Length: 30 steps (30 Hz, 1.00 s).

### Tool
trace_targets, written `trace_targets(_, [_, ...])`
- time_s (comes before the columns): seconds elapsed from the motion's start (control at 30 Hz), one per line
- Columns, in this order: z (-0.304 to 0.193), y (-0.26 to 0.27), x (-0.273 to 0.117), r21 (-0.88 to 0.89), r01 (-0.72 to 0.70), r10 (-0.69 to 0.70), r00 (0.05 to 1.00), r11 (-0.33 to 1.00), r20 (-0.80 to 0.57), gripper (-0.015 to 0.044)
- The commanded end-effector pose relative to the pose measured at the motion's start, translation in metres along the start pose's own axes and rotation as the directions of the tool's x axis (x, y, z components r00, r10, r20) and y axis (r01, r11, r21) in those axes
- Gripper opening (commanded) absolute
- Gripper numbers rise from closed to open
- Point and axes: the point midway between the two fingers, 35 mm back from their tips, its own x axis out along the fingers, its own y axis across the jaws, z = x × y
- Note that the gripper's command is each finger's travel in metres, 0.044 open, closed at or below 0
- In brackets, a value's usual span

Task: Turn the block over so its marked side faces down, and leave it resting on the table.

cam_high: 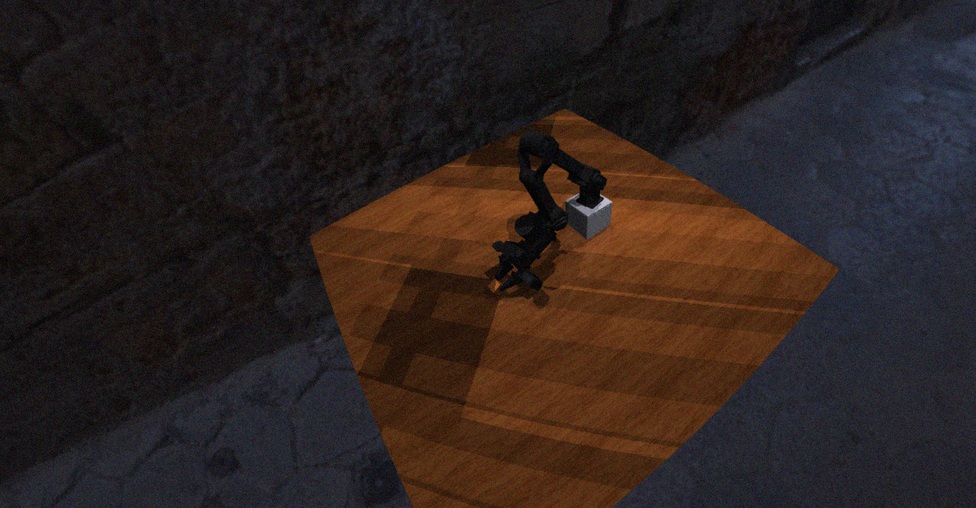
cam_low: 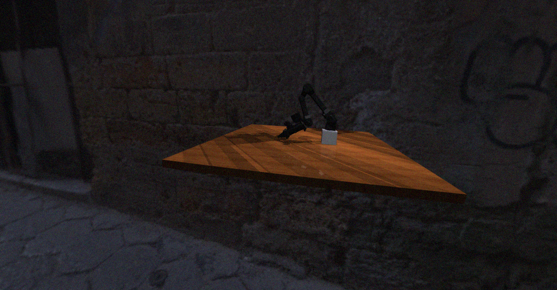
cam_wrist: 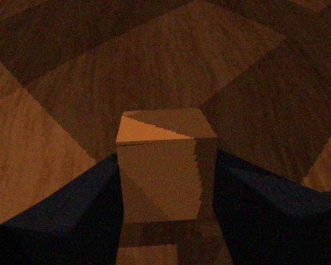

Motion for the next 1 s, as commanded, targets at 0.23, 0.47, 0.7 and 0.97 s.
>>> trace_targets(0.23, [-0.0042, -0.0009, -0.0012, -0.007, 0.004, -0.004, 1.000, 1.000, -0.004, 0.0000])
trace_targets(0.47, [-0.0042, -0.0009, -0.0012, -0.007, 0.004, -0.004, 1.000, 1.000, -0.004, 0.0184])
trace_targets(0.7, [-0.0042, -0.0009, -0.0012, -0.007, 0.004, -0.004, 1.000, 1.000, -0.004, 0.0368])
trace_targets(0.97, [-0.0042, -0.0009, -0.0012, -0.007, 0.004, -0.004, 1.000, 1.000, -0.004, 0.0440])
